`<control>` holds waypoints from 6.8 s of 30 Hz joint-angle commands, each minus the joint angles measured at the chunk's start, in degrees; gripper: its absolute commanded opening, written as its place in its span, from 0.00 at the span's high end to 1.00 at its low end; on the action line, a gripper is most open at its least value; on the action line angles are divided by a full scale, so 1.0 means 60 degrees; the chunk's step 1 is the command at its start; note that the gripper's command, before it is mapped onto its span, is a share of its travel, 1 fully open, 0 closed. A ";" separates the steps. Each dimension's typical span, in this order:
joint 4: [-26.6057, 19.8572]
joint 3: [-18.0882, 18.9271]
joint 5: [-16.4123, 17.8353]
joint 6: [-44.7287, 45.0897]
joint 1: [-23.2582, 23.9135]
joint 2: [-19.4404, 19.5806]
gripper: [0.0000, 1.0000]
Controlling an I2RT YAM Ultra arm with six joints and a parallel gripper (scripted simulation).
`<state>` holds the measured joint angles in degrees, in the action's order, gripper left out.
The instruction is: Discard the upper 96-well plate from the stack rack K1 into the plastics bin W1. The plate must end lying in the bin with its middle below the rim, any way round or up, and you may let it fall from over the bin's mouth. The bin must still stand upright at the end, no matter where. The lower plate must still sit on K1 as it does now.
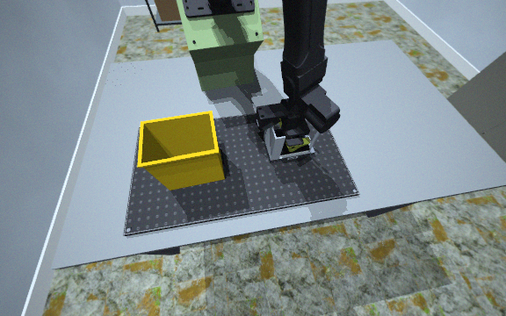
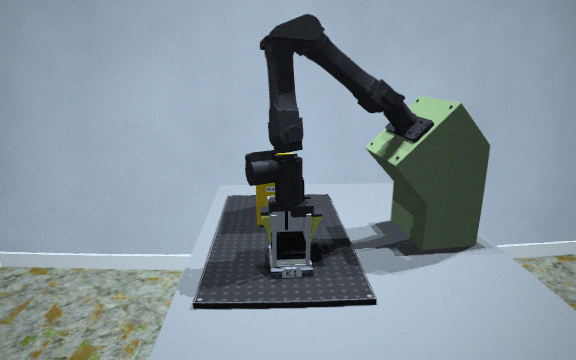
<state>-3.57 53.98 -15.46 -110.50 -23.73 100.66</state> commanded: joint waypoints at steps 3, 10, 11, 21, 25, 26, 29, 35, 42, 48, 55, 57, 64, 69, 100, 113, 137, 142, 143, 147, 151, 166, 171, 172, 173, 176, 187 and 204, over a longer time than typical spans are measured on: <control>0.0234 0.0164 0.0024 0.0061 0.0031 0.0168 0.00; 0.0444 0.0266 0.0064 0.0110 0.0094 0.0467 0.00; 0.0465 0.0277 0.0069 0.0115 0.0100 0.0498 0.00; 0.0464 0.0277 0.0068 0.0115 0.0100 0.0498 0.00; 0.0464 0.0277 0.0068 0.0115 0.0100 0.0498 0.00; 0.0464 0.0277 0.0068 0.0115 0.0100 0.0498 0.00; 0.0464 0.0277 0.0068 0.0115 0.0100 0.0498 0.00; 0.0464 0.0277 0.0068 0.0115 0.0100 0.0498 0.00; 0.0464 0.0277 0.0068 0.0115 0.0100 0.0498 0.00; 0.0464 0.0277 0.0068 0.0115 0.0100 0.0498 0.00; 0.0464 0.0277 0.0068 0.0115 0.0100 0.0498 0.00; 0.0464 0.0277 0.0068 0.0115 0.0100 0.0498 0.00; 0.0464 0.0277 0.0068 0.0115 0.0100 0.0498 1.00; 0.0464 0.0277 0.0068 0.0115 0.0100 0.0498 1.00; 0.0464 0.0277 0.0068 0.0115 0.0100 0.0498 1.00; 0.0464 0.0277 0.0068 0.0115 0.0100 0.0498 1.00; 0.0171 0.0136 0.0012 0.0046 0.0013 0.0081 1.00; -0.0050 0.0047 -0.0030 -0.0005 -0.0052 -0.0217 1.00; -0.0096 0.0031 -0.0039 -0.0015 -0.0065 -0.0276 1.00; -0.0189 -0.0001 -0.0056 -0.0037 -0.0092 -0.0394 1.00; -0.0377 -0.0059 -0.0092 -0.0080 -0.0146 -0.0630 1.00; -0.1031 -0.0200 -0.0213 -0.0229 -0.0333 -0.1384 1.00; -0.1297 -0.0235 -0.0262 -0.0290 -0.0410 -0.1668 1.00; -0.1352 -0.0241 -0.0272 -0.0303 -0.0425 -0.1724 1.00; -0.1406 -0.0246 -0.0283 -0.0315 -0.0441 -0.1780 1.00; -0.1572 -0.0259 -0.0313 -0.0354 -0.0489 -0.1948 1.00; -0.2084 -0.0274 -0.0409 -0.0474 -0.0639 -0.2439 1.00; -0.2984 -0.0220 -0.0582 -0.0696 -0.0910 -0.3217 1.00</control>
<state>-20.01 52.25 -18.90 -114.32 -28.27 83.07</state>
